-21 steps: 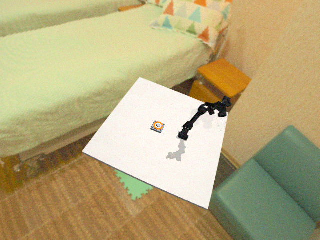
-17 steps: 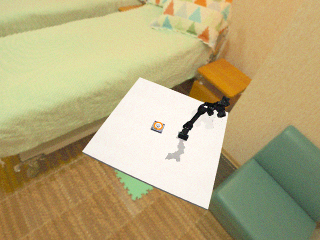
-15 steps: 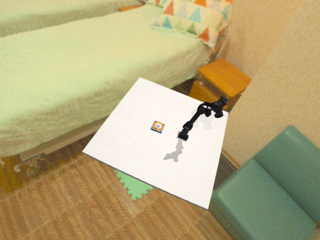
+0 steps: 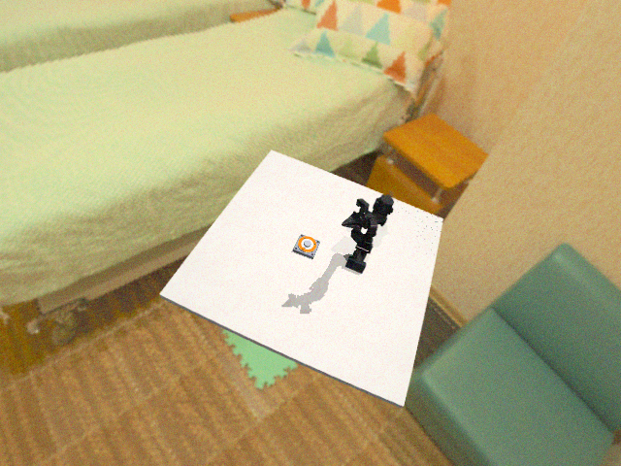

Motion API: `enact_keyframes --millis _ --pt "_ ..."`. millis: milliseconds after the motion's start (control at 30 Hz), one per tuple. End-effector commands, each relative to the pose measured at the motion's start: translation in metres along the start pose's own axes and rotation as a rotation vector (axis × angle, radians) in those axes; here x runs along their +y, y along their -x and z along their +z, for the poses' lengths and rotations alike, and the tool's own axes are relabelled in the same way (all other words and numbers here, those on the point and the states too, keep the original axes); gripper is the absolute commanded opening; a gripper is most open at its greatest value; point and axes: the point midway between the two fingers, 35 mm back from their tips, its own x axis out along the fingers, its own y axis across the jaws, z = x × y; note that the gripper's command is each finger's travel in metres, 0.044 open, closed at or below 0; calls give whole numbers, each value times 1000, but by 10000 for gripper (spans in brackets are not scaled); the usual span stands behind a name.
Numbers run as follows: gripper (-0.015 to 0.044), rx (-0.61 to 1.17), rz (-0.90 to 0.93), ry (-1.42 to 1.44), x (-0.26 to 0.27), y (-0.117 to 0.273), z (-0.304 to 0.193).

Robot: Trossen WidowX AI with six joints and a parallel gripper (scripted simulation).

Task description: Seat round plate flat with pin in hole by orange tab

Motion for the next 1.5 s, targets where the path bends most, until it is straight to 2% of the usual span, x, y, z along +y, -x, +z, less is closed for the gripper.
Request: enact_keyframes --millis 0,133,267,400,533,667,867,933,1100,1467 --pt "0 111 135 -175 40 -39 -49" --pt "0 209 221 -312 70 -60 -87" --pt "0 382 333 -523 117 -81 -146" --pt "0 513 394 -665 149 -87 -184" --pt "0 747 466 -887 200 -84 -243" --pt "0 915 494 -1024 232 -74 -278" --pt "0 1340 499 -1303 299 -33 -345" --pt "0 1398 493 -1333 307 -26 -352" --pt "0 1804 413 -1495 354 31 -387" --pt "0 1820 408 -1499 355 29 -390"
